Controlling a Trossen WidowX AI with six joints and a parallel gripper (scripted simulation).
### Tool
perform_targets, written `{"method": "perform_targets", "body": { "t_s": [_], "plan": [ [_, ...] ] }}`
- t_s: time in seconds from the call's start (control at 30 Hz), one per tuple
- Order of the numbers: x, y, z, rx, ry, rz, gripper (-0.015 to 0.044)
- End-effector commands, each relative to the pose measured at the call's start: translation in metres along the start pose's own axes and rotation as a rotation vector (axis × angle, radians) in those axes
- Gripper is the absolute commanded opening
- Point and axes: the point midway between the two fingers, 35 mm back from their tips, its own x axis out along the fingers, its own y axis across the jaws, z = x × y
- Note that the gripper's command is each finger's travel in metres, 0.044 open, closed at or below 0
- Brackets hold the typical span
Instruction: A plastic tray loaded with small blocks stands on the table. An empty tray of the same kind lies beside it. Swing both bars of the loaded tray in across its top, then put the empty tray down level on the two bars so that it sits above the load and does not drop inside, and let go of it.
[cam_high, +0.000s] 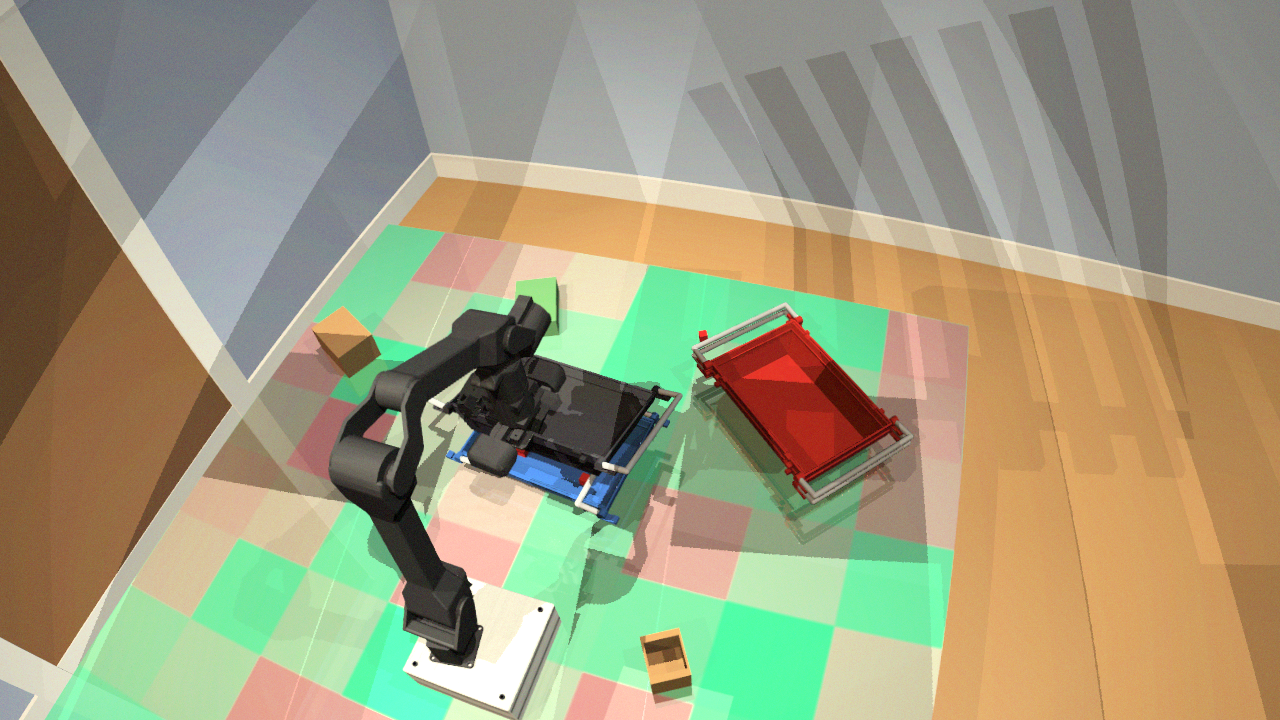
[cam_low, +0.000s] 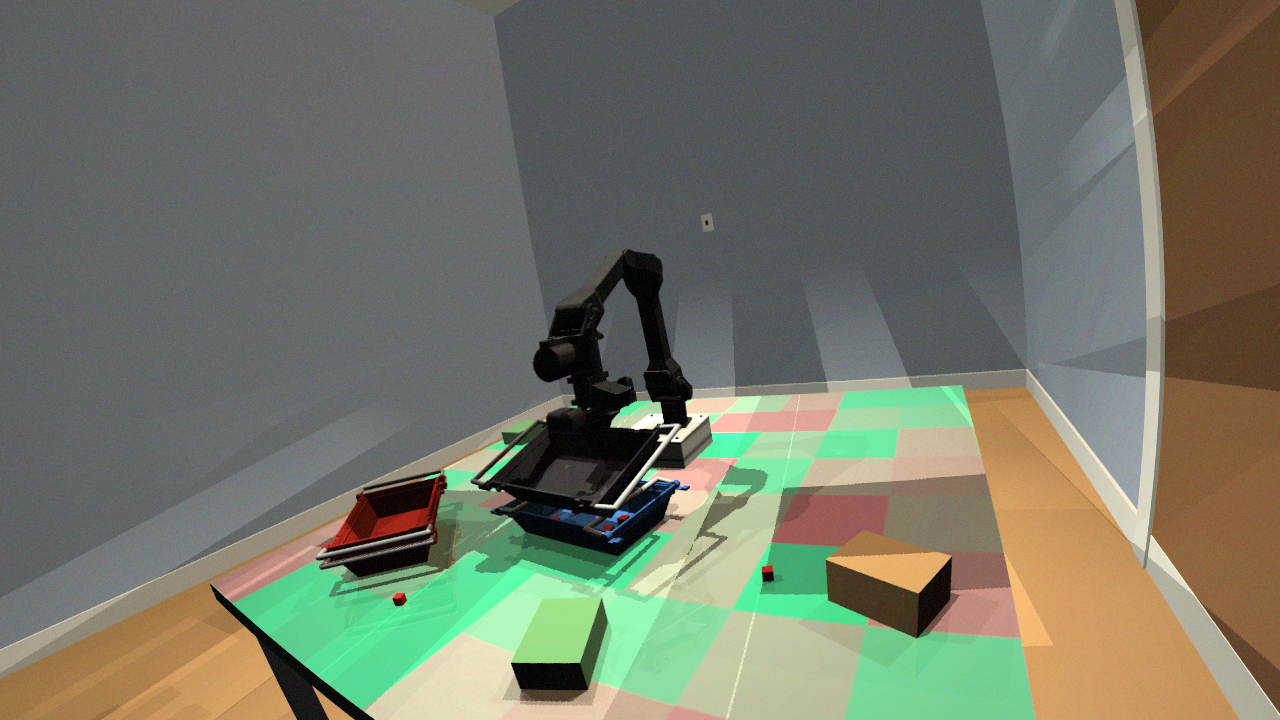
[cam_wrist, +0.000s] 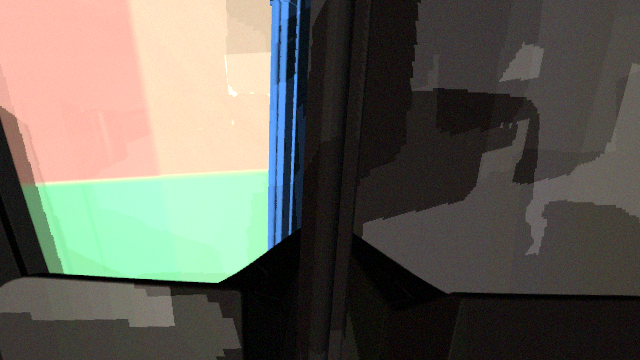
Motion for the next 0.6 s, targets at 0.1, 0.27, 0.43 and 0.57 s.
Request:
{"method": "perform_targets", "body": {
  "t_s": [0.1, 0.27, 0.43, 0.57],
  "plan": [
    [0.0042, 0.0041, 0.0, 0.004, -0.001, 0.019, 0.0],
    [0.0086, 0.006, 0.0001, 0.004, -0.001, 0.02, 0.0],
    [0.0125, 0.0078, 0.0001, 0.004, -0.001, 0.02, 0.0],
    [0.0125, 0.0078, 0.0001, 0.004, -0.001, 0.02, 0.0]
  ]
}}
